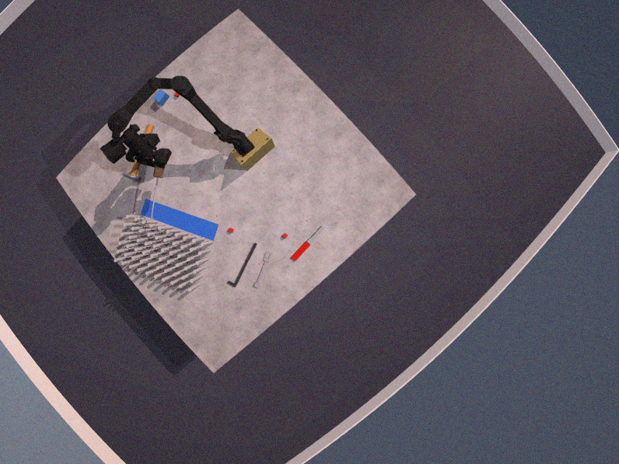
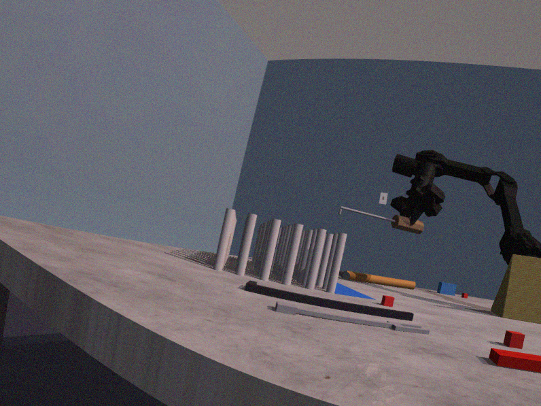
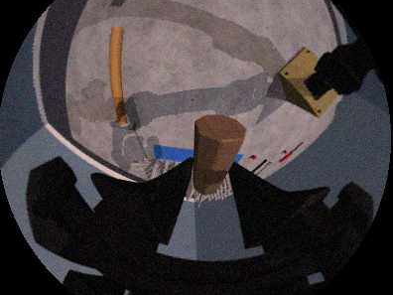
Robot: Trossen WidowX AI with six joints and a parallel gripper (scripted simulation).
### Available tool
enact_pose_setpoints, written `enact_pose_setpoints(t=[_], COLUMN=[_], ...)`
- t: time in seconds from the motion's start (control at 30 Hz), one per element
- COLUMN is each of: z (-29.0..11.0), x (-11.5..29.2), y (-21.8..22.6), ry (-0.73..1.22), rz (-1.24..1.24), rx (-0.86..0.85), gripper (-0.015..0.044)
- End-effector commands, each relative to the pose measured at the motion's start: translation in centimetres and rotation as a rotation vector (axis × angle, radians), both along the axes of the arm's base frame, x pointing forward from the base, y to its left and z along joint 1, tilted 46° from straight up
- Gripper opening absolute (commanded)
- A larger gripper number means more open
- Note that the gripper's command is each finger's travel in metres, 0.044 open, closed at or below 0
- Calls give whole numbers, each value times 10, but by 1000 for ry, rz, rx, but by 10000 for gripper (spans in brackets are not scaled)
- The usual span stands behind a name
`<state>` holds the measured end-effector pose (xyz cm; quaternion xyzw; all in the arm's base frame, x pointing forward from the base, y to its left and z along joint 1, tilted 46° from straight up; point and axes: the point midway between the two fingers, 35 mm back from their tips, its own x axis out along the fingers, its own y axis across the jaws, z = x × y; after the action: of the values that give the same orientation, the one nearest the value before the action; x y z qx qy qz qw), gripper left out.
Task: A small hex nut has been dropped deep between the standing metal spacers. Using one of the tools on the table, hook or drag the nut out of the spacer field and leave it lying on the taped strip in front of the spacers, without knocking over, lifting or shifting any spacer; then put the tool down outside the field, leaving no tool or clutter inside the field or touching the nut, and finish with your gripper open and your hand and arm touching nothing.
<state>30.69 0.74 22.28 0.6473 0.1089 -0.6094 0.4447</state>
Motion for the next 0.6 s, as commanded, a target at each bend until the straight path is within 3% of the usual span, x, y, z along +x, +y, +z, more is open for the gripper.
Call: enact_pose_setpoints(t=[0.0,0.3,0.57], z=[-4,-10,-34], x=[2,3,13], y=[14,24,1], ry=[-33,-58,-57], rz=[-83,-168,-168], rx=[58,104,107], gripper=[0,0,0])
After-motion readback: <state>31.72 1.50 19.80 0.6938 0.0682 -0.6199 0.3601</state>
